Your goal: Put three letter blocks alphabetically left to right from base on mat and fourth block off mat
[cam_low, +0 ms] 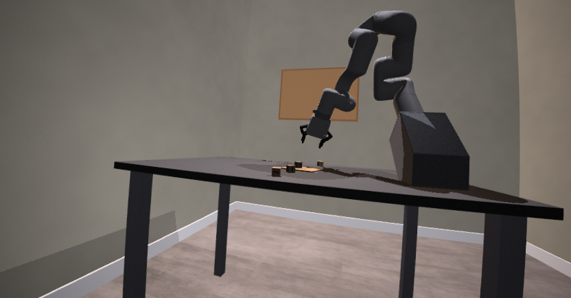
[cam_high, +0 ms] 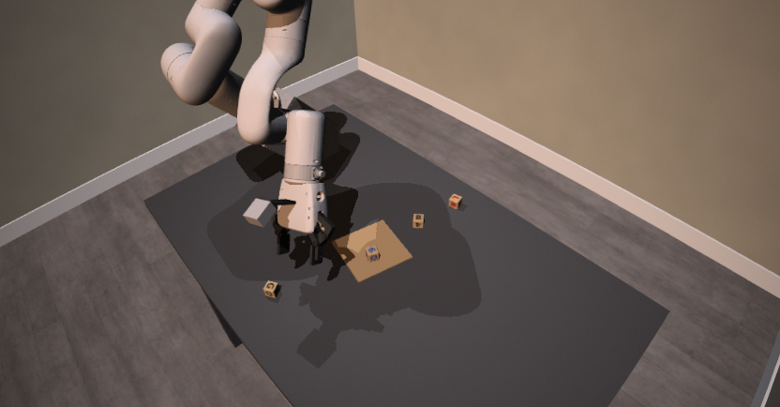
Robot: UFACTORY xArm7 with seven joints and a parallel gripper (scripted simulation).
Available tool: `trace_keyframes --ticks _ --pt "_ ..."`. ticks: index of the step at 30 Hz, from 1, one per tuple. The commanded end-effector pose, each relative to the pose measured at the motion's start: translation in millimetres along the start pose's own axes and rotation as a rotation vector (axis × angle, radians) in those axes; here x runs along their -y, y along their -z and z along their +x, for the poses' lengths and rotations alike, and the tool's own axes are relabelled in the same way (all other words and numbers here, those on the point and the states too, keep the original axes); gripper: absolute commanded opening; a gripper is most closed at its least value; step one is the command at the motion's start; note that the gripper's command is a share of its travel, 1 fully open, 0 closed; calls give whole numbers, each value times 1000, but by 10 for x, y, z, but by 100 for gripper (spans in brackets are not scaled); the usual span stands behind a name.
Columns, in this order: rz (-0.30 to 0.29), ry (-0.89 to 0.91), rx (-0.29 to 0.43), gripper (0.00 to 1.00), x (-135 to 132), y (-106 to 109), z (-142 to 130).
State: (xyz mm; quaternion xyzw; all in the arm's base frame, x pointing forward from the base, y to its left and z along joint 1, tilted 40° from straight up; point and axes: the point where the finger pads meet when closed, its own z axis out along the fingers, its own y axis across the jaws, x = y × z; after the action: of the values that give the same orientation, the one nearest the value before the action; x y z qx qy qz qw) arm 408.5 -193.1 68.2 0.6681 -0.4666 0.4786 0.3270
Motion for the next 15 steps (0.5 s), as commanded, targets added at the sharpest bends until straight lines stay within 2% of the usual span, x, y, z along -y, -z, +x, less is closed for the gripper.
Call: trace_keyframes --ticks 1,7,9,10,15 --pt "-57 -116 52 100 127 34 -160" --pt "-132 -268 140 100 292 157 -408" --pt "-132 -268 140 100 292 157 -408" --pt "-172 -337 186 100 374 240 -530" --pt "-233 -432 255 100 496 388 -701"
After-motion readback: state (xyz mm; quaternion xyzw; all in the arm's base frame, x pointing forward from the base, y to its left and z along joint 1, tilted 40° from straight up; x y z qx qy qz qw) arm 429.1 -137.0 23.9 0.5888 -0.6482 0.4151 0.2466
